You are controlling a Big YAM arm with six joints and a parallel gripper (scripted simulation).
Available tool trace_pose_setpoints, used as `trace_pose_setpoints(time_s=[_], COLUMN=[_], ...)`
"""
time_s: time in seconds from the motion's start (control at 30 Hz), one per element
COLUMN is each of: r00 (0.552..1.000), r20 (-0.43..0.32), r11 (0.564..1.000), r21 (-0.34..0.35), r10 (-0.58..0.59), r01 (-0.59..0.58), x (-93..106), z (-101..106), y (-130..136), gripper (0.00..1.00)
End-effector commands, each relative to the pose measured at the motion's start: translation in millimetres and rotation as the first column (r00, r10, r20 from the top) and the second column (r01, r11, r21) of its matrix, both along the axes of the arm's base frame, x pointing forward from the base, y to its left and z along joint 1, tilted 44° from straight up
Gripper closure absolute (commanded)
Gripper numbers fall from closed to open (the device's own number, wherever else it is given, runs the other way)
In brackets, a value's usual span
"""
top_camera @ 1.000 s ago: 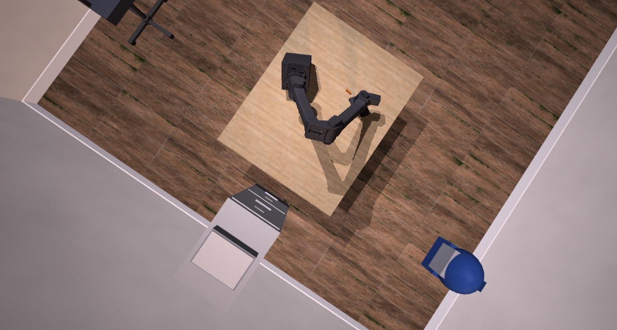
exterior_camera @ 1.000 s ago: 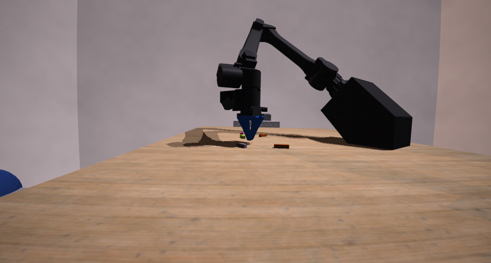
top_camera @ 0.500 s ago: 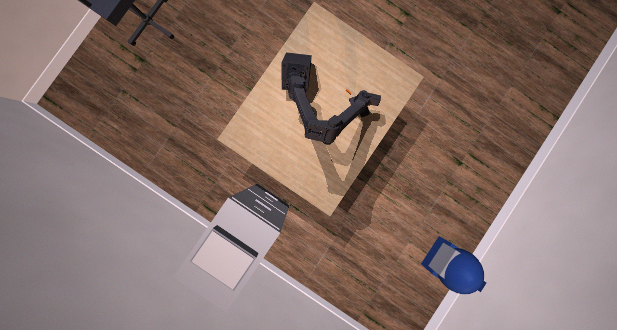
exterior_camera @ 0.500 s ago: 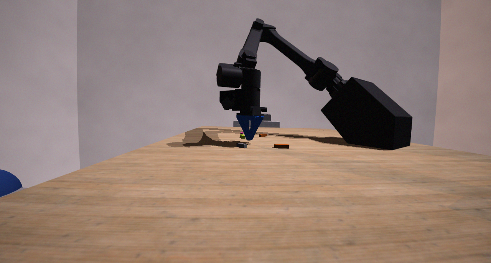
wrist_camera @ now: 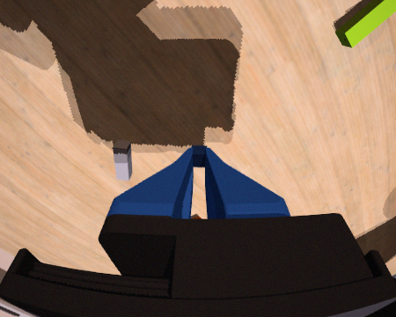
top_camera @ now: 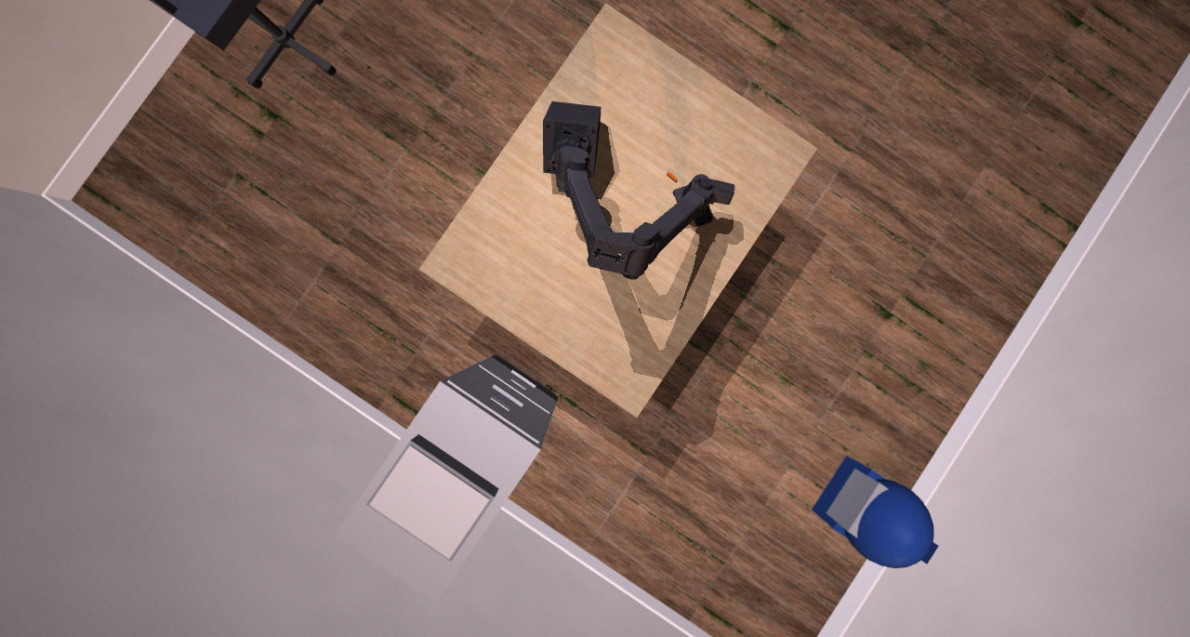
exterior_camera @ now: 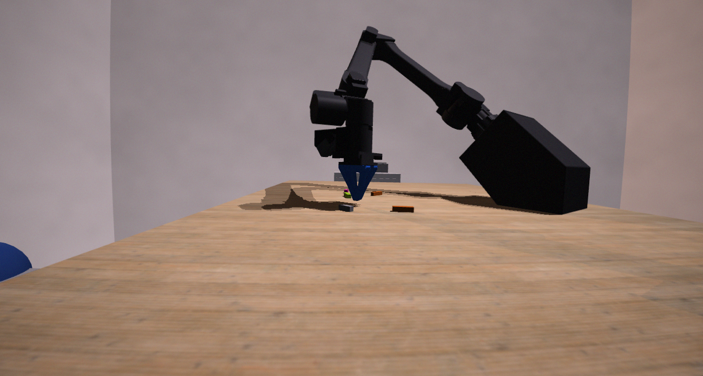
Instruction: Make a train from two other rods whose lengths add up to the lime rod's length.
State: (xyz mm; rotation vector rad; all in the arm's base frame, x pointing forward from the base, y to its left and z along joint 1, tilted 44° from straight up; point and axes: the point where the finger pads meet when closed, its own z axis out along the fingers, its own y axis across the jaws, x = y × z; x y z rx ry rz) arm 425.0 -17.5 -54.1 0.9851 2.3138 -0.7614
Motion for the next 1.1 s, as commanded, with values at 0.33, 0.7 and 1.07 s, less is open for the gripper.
trace_pose_setpoints(time_s=[0.33,0.7,1.07], r00=[1.0,1.0,1.0], r20=[0.009,0.013,0.026], r11=[1.0,1.0,1.0], r21=[0.002,0.002,0.005], r10=[0.016,0.014,0.009], r01=[-0.016,-0.014,-0.01], x=[2.2,2.6,7.3], z=[7.0,10.1,11.9], y=[4.7,-1.4,-0.8], gripper=[0.96,0.96,0.96])
